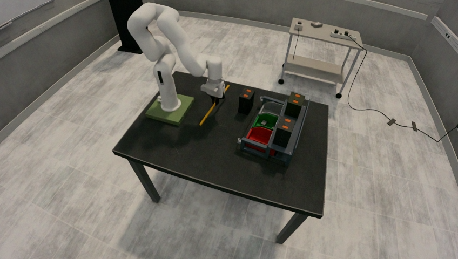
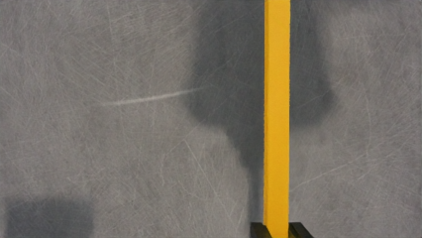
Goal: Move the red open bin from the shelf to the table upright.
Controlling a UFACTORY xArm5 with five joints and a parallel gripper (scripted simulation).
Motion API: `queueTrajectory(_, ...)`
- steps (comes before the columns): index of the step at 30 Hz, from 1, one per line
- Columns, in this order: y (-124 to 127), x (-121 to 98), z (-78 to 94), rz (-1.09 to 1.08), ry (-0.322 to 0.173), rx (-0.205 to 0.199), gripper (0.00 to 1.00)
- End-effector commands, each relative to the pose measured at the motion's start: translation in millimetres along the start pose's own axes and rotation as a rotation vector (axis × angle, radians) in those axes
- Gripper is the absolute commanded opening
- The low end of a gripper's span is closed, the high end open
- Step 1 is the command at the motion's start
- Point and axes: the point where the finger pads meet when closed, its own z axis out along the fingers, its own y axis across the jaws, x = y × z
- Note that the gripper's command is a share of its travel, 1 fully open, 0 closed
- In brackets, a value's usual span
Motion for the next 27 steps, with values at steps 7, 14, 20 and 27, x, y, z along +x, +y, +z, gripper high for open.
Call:
queueTrajectory(7,-1.3,-0.5,10.2,0.000,-0.003,0.003,0.00)
queueTrajectory(14,-1.2,-0.5,17.1,0.000,-0.003,0.003,0.00)
queueTrajectory(20,-1.1,-0.5,23.1,0.000,-0.003,0.003,0.00)
queueTrajectory(27,-1.0,-0.5,30.1,0.000,-0.003,0.003,0.00)
